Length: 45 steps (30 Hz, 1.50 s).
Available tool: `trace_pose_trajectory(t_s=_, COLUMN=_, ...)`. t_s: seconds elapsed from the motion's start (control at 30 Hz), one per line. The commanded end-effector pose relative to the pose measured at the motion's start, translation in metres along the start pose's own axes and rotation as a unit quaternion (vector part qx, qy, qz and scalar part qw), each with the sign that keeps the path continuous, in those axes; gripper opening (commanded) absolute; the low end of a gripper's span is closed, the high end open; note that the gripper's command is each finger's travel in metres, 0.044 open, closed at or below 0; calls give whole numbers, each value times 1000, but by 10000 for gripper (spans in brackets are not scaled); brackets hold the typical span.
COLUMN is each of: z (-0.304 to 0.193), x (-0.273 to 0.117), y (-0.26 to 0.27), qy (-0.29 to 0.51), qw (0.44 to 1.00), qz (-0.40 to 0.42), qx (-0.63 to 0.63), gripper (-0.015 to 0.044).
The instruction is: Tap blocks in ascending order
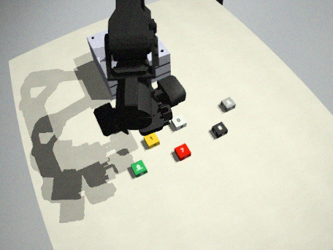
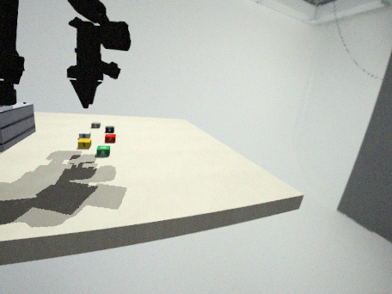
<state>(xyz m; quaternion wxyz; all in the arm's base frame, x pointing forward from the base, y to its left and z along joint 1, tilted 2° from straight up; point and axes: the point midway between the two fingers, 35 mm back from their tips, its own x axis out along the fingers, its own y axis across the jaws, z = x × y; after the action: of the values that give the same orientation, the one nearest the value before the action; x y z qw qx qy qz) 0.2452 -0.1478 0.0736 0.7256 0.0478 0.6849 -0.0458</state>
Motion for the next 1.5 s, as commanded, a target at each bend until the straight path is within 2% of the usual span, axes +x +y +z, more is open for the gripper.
trace_pose_trajectory(t_s=0.0, z=-17, x=1, y=17, qy=-4, qw=1000, qz=0, qx=2, gripper=400)
trace_pose_trajectory(t_s=0.67, z=-16, x=1, y=19, qy=-4, qw=1000, qz=0, qx=2, gripper=400)
trace_pose_trajectory(t_s=0.97, z=-28, x=1, y=106, qy=-3, qw=1000, qz=5, qx=2, gripper=400)
trace_pose_trajectory(t_s=1.47, z=-29, x=1, y=108, qy=-3, qw=1000, qz=5, qx=2, gripper=400)
